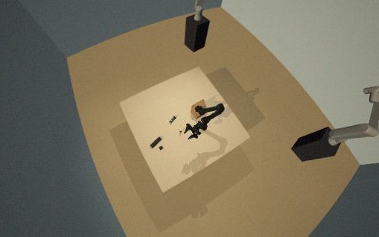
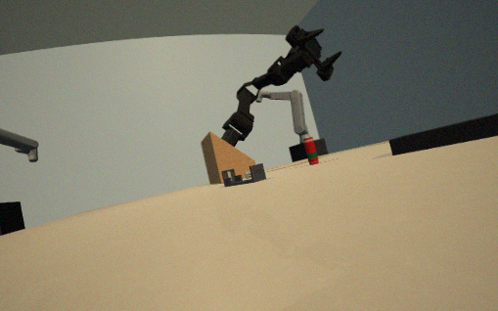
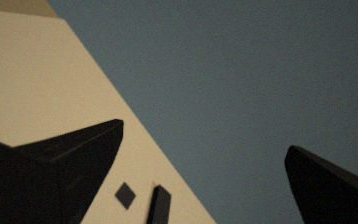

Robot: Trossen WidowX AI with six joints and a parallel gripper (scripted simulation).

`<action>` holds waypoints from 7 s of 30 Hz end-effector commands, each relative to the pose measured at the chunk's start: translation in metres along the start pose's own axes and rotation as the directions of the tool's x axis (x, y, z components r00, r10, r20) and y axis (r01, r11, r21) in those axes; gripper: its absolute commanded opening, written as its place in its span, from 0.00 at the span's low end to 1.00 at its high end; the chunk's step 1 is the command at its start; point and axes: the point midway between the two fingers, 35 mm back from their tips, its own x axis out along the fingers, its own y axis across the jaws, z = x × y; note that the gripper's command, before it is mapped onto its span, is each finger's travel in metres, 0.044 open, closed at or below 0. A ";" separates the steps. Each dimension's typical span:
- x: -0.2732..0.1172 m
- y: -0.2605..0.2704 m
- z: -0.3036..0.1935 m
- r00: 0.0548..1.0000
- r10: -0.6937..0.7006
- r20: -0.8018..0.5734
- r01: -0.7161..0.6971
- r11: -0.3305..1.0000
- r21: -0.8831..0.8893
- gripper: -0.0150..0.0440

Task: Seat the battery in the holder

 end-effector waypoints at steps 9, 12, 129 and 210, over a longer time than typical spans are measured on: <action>0.034 0.015 -0.108 0.784 0.236 -0.574 -0.162 0.971 0.177 0.53; 0.029 0.022 -0.142 0.606 0.346 -0.716 -0.155 0.935 0.320 0.40; -0.009 0.018 -0.289 0.093 0.687 -0.721 0.994 -0.021 0.109 0.66; -0.008 -0.004 -0.314 0.093 0.678 -0.729 0.905 -0.363 -0.223 0.39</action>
